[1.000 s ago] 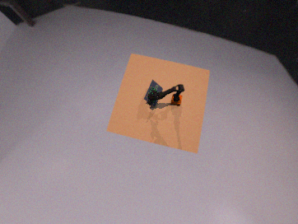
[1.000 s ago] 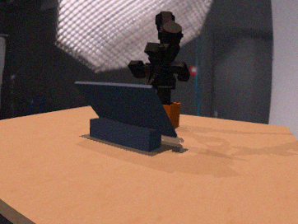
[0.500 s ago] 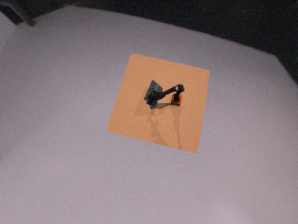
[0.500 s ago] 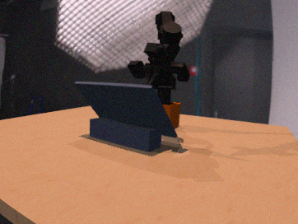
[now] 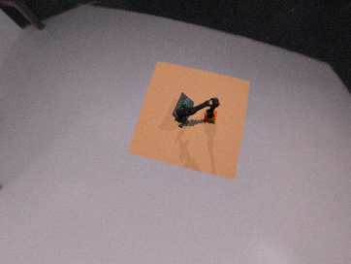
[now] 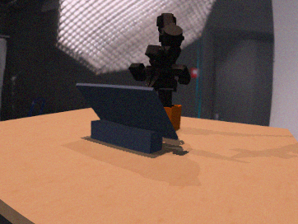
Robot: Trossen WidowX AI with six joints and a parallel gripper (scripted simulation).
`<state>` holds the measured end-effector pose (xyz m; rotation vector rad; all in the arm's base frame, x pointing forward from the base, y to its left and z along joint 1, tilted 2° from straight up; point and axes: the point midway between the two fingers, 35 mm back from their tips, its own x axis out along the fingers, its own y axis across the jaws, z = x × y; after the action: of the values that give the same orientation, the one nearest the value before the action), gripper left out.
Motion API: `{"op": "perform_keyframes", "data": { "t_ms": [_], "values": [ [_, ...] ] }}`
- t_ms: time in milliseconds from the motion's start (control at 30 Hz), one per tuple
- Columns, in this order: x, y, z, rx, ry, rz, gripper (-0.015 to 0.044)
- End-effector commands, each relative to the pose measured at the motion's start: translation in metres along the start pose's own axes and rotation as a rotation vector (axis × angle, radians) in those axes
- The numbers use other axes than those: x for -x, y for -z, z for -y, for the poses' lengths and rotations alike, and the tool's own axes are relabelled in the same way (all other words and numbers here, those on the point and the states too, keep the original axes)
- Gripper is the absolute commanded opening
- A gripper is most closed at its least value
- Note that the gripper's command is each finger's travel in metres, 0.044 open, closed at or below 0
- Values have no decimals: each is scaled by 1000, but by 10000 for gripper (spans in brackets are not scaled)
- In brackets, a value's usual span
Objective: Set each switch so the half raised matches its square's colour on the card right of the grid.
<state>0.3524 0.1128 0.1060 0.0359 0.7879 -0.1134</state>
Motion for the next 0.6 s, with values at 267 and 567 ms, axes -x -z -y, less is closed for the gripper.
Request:
{"op": "perform_keyframes", "data": {
  "t_ms": [267,567],
  "values": [
    [7,0,-1,0,0,1,0],
    [63,4,-1,5,-5,17,0]
  ]
}}
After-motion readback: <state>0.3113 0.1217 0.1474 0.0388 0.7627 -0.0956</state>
